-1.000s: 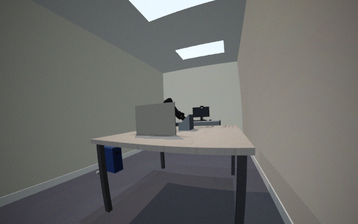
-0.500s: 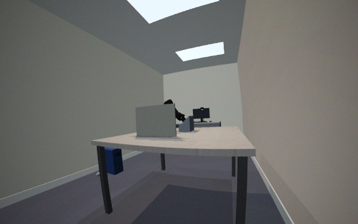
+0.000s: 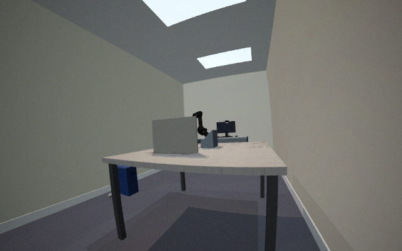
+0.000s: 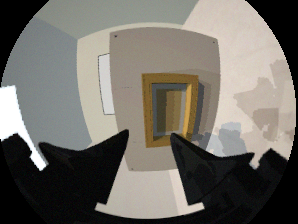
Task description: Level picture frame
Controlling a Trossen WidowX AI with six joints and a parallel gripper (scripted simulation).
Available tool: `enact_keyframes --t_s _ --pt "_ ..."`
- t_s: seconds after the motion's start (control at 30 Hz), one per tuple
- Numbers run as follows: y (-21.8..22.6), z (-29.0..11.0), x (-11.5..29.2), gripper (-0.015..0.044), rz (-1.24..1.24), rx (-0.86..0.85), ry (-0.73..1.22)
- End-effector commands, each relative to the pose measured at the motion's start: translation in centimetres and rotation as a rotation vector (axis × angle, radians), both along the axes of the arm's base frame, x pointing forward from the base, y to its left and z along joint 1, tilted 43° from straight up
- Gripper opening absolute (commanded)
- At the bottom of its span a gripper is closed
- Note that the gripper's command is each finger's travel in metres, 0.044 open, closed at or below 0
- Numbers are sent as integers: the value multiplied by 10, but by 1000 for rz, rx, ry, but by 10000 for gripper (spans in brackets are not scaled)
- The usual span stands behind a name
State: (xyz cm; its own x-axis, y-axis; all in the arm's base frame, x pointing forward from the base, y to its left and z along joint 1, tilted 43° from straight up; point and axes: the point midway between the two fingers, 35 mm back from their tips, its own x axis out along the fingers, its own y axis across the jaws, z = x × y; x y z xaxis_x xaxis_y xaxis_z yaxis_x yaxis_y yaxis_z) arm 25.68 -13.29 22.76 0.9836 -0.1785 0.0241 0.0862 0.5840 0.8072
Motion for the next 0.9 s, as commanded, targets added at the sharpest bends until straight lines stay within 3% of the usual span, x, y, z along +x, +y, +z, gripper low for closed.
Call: enact_keyframes --t_s 0.0,0.43,0.87 --pt "-1 3 -2 260 -2 -4 -1" --pt "34 33 -80 260 2 12 9" --pt "37 33 -83 260 2 14 9"
